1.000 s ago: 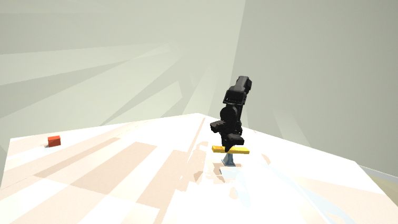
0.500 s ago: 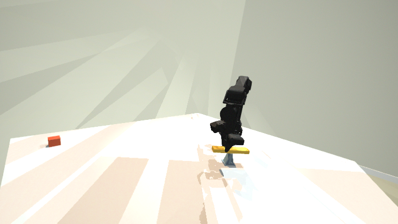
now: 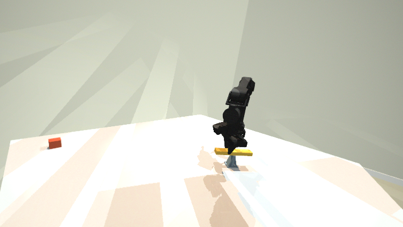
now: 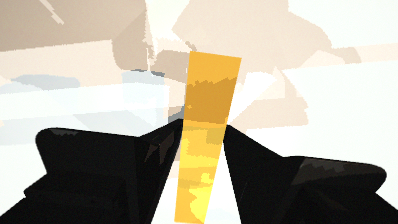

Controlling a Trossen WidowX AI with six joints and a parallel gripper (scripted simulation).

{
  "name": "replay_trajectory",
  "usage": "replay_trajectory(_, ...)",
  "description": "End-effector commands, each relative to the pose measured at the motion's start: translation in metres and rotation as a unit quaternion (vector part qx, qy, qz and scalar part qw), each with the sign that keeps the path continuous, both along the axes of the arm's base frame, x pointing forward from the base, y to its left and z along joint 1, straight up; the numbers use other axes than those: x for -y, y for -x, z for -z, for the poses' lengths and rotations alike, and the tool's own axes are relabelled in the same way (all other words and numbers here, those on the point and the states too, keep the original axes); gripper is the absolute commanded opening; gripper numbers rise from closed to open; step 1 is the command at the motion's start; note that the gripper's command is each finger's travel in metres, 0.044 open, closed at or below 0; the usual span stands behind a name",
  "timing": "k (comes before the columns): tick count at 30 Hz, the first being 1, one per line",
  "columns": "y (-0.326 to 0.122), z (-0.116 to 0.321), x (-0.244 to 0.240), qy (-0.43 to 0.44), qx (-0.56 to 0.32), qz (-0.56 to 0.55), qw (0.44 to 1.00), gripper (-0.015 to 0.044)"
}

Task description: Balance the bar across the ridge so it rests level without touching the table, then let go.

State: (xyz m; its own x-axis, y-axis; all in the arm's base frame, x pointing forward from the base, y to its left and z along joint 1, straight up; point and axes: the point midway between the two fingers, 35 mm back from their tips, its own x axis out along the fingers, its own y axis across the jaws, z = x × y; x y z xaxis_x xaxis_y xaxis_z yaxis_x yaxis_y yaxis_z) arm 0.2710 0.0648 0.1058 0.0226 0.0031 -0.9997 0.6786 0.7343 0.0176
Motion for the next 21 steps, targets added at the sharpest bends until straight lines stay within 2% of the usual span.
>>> replay_trajectory(1,0.0,0.0,0.0,0.0,0.0,0.0,1.0,0.0173)
replay_trajectory(17,0.0,0.0,0.0,0.0,0.0,0.0,1.0,0.0185)
replay_trajectory(21,0.0,0.0,0.0,0.0,0.0,0.0,1.0,0.029)
